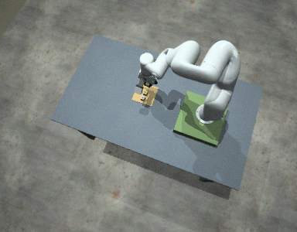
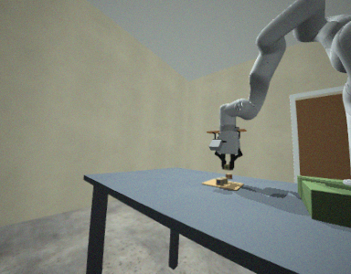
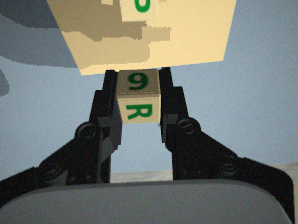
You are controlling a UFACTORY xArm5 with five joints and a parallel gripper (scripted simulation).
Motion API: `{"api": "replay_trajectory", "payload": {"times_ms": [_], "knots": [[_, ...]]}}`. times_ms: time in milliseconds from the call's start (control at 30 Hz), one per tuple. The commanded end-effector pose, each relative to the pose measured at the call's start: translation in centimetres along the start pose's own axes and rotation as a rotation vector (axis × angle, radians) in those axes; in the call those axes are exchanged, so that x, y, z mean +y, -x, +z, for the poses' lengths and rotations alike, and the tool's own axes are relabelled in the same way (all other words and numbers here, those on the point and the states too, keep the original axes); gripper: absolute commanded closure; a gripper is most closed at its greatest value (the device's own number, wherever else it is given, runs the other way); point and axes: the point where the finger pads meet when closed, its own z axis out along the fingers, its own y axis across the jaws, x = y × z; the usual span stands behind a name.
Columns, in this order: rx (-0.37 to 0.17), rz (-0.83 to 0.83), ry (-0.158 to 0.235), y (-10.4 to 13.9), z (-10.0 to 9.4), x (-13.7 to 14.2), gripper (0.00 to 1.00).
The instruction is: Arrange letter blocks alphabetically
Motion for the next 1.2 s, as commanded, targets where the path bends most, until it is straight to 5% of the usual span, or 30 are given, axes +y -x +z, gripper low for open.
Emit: {"api": "replay_trajectory", "payload": {"times_ms": [0, 400, 1167], "knots": [[0.0, 0.0, 0.005, 0.0, 2.3, 0.3, 0.79], [0.0, 0.0, 0.005, 0.0, 5.0, 0.3, 0.79], [0.0, 0.0, 0.005, 0.0, 5.1, 0.3, 0.79]]}}
